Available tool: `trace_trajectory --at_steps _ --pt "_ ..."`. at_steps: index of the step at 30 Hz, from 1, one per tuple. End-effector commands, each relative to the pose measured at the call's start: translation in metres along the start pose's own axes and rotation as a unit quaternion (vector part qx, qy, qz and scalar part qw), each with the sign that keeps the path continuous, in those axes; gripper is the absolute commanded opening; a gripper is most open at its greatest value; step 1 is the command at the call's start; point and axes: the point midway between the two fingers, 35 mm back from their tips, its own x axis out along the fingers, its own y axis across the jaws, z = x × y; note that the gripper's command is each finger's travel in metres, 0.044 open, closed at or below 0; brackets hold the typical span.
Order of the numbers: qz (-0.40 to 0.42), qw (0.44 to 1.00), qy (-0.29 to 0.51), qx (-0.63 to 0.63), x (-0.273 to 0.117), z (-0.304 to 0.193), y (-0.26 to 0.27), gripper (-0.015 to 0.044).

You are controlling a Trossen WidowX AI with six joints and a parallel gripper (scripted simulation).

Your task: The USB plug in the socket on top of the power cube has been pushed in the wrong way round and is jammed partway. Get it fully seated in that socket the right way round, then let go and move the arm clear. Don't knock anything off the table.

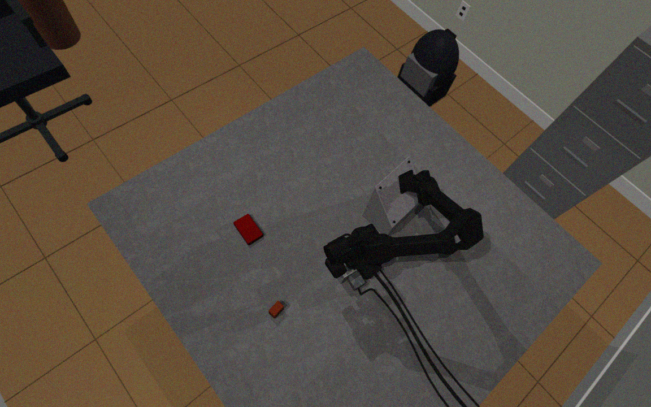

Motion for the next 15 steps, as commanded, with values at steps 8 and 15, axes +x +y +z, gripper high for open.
trace_trajectory --at_steps 8,15 --pt "0.0 1.0 -0.002 0.001 0.002 0.0 0.0 0.0" --pt "0.0 1.0 -0.002 0.001 0.0028 0.0 0.0 0.0"
